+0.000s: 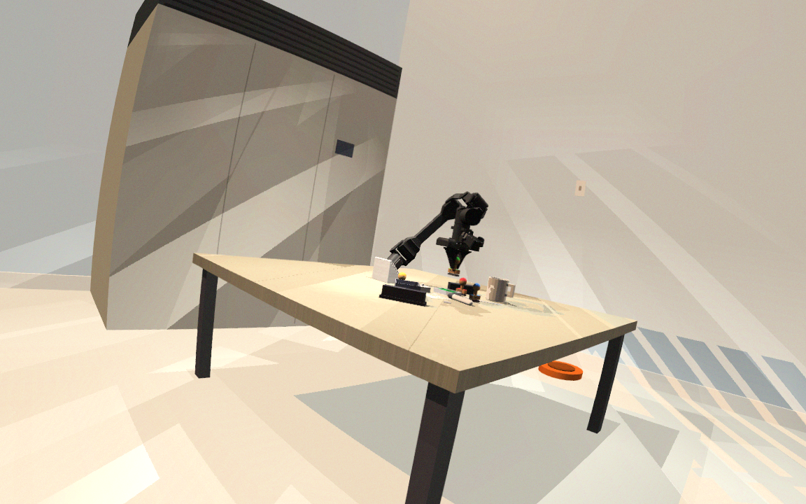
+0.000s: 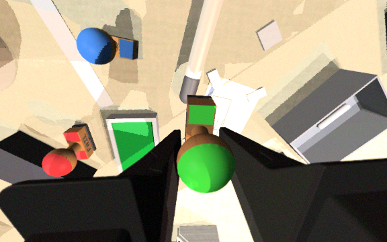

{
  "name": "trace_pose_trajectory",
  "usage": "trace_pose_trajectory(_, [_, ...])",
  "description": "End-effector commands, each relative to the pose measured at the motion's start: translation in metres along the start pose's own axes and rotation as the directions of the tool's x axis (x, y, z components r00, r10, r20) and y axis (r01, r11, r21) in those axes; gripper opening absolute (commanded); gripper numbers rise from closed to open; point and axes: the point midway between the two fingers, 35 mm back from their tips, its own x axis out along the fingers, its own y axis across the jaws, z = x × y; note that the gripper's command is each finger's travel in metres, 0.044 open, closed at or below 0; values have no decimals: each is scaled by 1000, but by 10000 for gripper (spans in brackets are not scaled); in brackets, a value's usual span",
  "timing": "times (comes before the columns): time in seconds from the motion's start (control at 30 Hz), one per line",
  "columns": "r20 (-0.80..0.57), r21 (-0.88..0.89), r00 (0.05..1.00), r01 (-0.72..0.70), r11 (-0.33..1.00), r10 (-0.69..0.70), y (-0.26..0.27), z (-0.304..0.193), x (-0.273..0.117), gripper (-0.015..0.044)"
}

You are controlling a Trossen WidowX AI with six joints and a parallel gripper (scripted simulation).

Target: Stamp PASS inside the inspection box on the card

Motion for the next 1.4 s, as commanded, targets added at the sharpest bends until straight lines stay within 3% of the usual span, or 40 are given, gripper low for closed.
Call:
trace_pose_trajectory(0.0, [10,1,1000,0,1000,0,15,-9,-1,0])
trace_pose_trajectory(0.67, [7,3,1000,-8,1000,8,76,-70,13,0])
trace_pose_trajectory(1.37, [7,2,1000,-7,1000,6,76,-69,25,0])
